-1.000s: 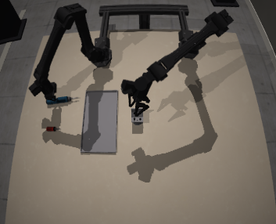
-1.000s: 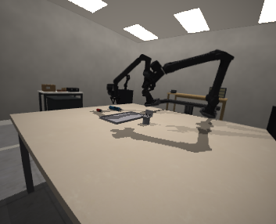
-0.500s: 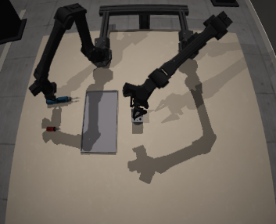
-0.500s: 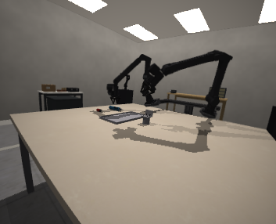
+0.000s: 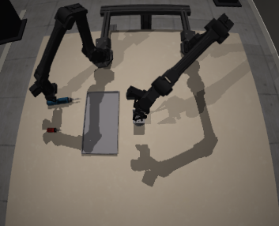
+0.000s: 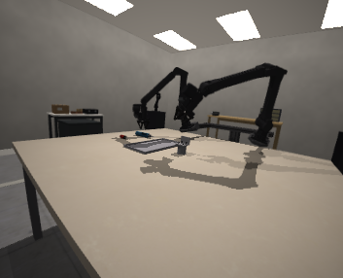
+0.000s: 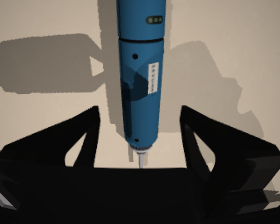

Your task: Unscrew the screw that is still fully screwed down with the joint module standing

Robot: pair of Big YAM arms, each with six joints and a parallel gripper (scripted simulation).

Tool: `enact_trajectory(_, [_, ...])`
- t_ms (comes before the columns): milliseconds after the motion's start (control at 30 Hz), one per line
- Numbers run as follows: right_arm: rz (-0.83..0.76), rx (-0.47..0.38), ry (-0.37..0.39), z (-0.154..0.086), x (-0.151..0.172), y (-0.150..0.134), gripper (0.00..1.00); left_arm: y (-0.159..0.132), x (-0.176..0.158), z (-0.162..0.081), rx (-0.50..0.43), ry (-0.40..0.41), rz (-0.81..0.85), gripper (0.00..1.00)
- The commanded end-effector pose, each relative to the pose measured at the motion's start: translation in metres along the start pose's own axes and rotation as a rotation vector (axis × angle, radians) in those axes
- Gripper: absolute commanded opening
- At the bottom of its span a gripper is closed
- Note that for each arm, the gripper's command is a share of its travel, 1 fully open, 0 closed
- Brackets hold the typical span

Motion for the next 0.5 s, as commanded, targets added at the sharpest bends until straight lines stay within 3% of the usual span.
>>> enact_trajectory(0, [0.014, 0.018, -0.008, 0.007, 0.000, 0.000, 0.65, -0.004, 0.025, 0.001, -0.009, -0.027, 0.048, 0.86])
enact_trajectory(133, [0.014, 0.018, -0.008, 0.007, 0.000, 0.000, 0.65, -0.013, 0.027, 0.008, -0.037, -0.101, 0.084, 0.86])
enact_trajectory(200, [0.014, 0.018, -0.008, 0.007, 0.000, 0.000, 0.65, 0.004, 0.017, 0.007, -0.052, -0.109, 0.112, 0.86])
enact_trajectory(300, [0.014, 0.018, -0.008, 0.007, 0.000, 0.000, 0.65, 0.004, 0.017, 0.007, -0.052, -0.109, 0.112, 0.86])
enact_trajectory(333, [0.014, 0.018, -0.008, 0.007, 0.000, 0.000, 0.65, -0.012, 0.026, 0.009, -0.050, -0.119, 0.095, 0.86])
enact_trajectory(467, [0.014, 0.018, -0.008, 0.007, 0.000, 0.000, 0.65, -0.025, 0.030, 0.012, -0.090, -0.183, 0.113, 0.86])
Point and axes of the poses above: on each arm, the point where the finger pads meet when closed, its own z axis out along the fingers, its own x axis across the jaws, y = z × x, the point moved 10 cm from there along -z, back along the fingers, and after that the axes turned 4 degrees about -z, right-handed, at the moved point
